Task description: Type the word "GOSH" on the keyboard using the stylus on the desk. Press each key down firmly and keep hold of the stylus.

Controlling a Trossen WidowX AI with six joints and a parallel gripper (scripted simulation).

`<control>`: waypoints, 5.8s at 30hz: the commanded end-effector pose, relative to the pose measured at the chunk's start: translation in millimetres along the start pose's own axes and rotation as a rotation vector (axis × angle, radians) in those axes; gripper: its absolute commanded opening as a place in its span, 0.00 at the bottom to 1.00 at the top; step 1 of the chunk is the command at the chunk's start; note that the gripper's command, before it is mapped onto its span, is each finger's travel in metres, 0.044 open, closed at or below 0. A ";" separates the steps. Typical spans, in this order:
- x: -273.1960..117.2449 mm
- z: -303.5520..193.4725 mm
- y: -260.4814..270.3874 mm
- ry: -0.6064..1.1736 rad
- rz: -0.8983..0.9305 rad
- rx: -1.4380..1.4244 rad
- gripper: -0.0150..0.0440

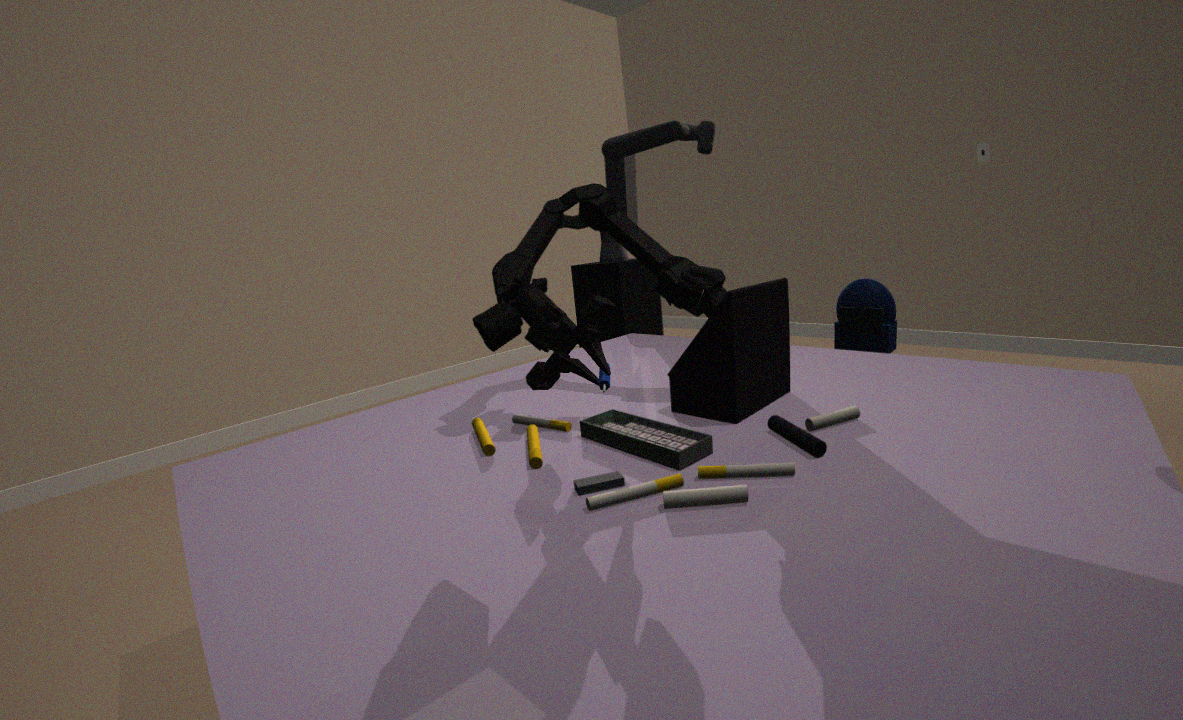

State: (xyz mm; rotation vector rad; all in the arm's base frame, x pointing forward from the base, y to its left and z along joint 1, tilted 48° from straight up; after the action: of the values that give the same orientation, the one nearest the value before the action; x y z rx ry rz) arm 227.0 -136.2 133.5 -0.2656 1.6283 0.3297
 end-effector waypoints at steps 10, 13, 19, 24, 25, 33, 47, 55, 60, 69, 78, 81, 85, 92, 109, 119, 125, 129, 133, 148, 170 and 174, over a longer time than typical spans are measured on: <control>22.8 38.7 10.5 0.129 0.097 0.326 0.25; 28.1 47.3 13.9 0.167 0.108 0.401 0.25; 39.5 64.0 21.8 0.247 0.117 0.552 0.25; 49.7 77.3 29.6 0.319 0.109 0.677 0.25; 51.8 79.9 31.3 0.334 0.105 0.702 0.25; 69.5 99.5 46.3 0.452 0.058 0.900 0.25; 104.1 127.8 78.2 0.644 -0.120 1.237 0.25; 121.4 137.7 95.0 0.714 -0.243 1.388 0.25; 122.3 137.3 94.0 0.714 -0.243 1.388 0.25; 143.7 126.6 71.1 0.716 -0.245 1.388 0.25; 144.8 127.3 69.8 0.715 -0.245 1.388 0.34; 146.1 127.8 68.3 0.714 -0.245 1.388 0.39; 147.1 127.4 67.3 0.714 -0.245 1.388 0.39; 147.9 127.1 66.5 0.714 -0.245 1.388 0.39; 151.7 125.4 62.4 0.714 -0.245 1.389 0.39; 153.0 124.8 61.0 0.714 -0.246 1.389 0.39; 154.3 124.3 59.6 0.714 -0.246 1.389 0.39; 155.3 123.9 58.5 0.714 -0.246 1.389 0.39; 156.3 123.4 57.4 0.714 -0.246 1.389 0.39; 157.1 123.0 56.5 0.714 -0.246 1.389 0.39; 126.9 129.0 79.2 0.686 -0.226 1.409 0.36; 114.0 122.3 73.8 0.644 -0.191 1.457 0.32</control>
State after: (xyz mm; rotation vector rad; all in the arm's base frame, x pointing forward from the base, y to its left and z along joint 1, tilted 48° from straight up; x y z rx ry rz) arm 306.1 -12.8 4.6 0.5866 2.0611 -1.1931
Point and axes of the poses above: the point midway between the two fingers, 35 mm back from their tips, its own x axis out along the fingers, its own y axis across the jaws, z = x × y, the point moved 6 cm from there along -x, back along the fingers
